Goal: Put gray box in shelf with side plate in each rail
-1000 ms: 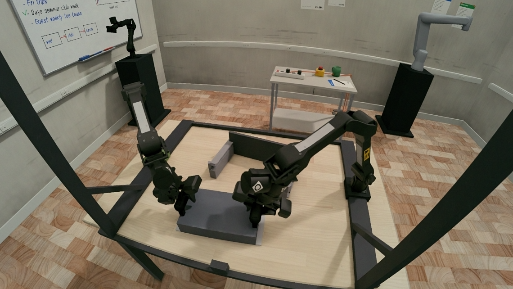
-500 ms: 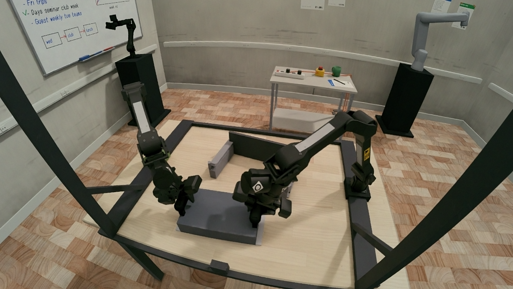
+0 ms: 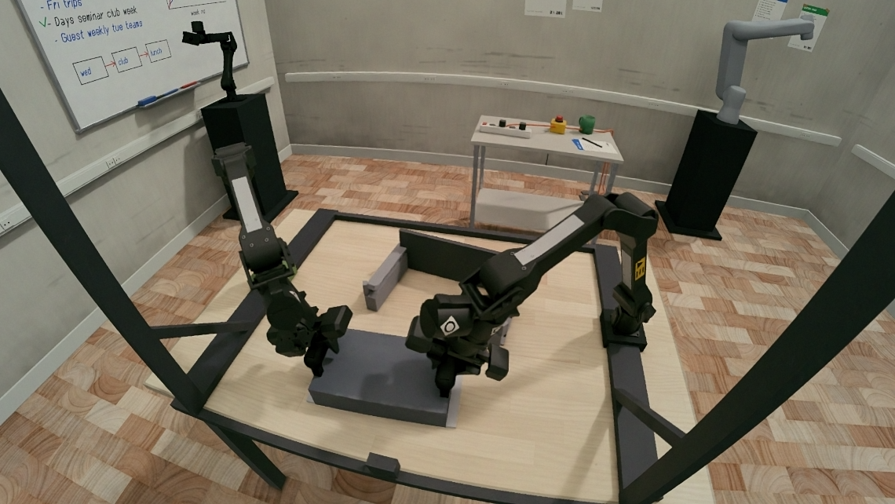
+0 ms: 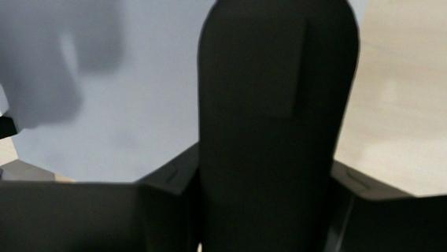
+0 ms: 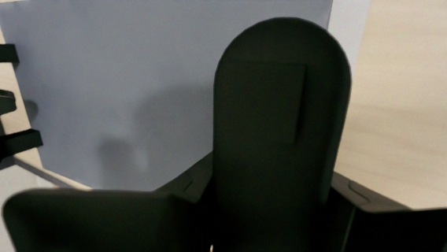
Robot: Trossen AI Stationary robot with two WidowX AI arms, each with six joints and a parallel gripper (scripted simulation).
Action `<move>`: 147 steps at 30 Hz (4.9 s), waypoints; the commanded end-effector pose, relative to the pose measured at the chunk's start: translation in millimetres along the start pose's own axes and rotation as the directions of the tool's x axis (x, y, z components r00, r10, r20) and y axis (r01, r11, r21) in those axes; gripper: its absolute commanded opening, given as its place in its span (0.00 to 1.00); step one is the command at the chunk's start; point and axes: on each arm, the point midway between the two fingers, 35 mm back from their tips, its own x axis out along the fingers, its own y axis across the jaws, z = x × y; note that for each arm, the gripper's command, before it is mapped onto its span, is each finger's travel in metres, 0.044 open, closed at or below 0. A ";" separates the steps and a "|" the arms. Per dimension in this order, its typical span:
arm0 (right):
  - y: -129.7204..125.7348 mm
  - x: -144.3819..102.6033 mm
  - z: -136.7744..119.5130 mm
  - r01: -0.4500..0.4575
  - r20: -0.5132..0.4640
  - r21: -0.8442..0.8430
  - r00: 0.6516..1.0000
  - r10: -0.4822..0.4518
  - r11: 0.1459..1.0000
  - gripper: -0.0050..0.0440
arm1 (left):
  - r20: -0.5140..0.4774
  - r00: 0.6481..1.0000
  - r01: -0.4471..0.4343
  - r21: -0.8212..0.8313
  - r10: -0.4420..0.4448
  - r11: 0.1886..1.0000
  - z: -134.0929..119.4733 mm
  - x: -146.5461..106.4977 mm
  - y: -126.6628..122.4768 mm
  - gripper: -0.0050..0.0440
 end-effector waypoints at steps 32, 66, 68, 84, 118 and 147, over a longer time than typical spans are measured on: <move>19.2 -62.9 7.0 -0.047 -0.035 0.012 0.998 0.048 0.999 0.34 | 0.047 0.998 -0.038 -0.017 0.039 0.999 -5.1 -54.7 33.5 0.34; 1.1 -91.8 31.0 -0.059 0.026 0.168 0.998 0.055 0.984 0.34 | 0.126 0.990 -0.075 0.145 0.056 0.987 -76.4 -60.7 70.7 0.34; 0.4 -92.5 31.7 -0.060 0.038 0.192 0.998 0.054 0.979 0.34 | 0.126 0.990 -0.075 0.148 0.057 0.986 -80.5 -60.4 72.3 0.34; -4.1 -94.8 48.7 -0.063 0.052 0.219 0.997 0.052 0.974 0.34 | 0.132 0.990 -0.079 0.173 0.056 0.982 -104.9 -57.7 78.7 0.34; -13.4 -96.1 96.2 -0.063 0.056 0.218 0.997 0.052 0.974 0.34 | 0.122 0.991 -0.082 0.200 0.058 0.976 -151.2 -51.8 86.6 0.34; -26.9 -97.5 157.2 -0.064 0.060 0.216 0.997 0.052 0.974 0.34 | 0.117 0.991 -0.082 0.203 0.059 0.976 -211.1 -44.3 98.0 0.34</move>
